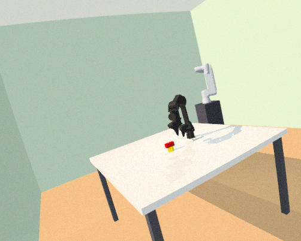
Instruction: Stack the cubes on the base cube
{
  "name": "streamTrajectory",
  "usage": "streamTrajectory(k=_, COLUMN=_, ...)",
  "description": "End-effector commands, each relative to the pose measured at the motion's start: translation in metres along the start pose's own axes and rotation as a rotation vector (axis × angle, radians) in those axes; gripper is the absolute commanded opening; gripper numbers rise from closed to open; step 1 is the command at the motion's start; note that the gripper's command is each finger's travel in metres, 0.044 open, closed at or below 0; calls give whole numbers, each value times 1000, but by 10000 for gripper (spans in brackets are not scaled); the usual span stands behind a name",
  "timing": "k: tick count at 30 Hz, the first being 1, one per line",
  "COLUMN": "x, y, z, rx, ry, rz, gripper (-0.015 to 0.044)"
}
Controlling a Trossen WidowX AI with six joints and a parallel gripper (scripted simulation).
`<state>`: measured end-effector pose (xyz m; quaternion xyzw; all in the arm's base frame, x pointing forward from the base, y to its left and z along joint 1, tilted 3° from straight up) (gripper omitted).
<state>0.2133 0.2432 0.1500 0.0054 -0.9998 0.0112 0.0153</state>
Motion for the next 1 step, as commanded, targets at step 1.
streamTrajectory(k=1, x=1, y=0, z=-1, rx=-3, ry=-1, rz=6, gripper=400)
Point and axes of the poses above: the point midway between the two fingers, 35 mm back from their tips, its own z axis out along the fingers, its own y axis across the jaws, x = y × z, the point moved 1 cm from there along -z, back along the fingers, and after that the axes turned 5 degrees about z, right-handed, at the moved point
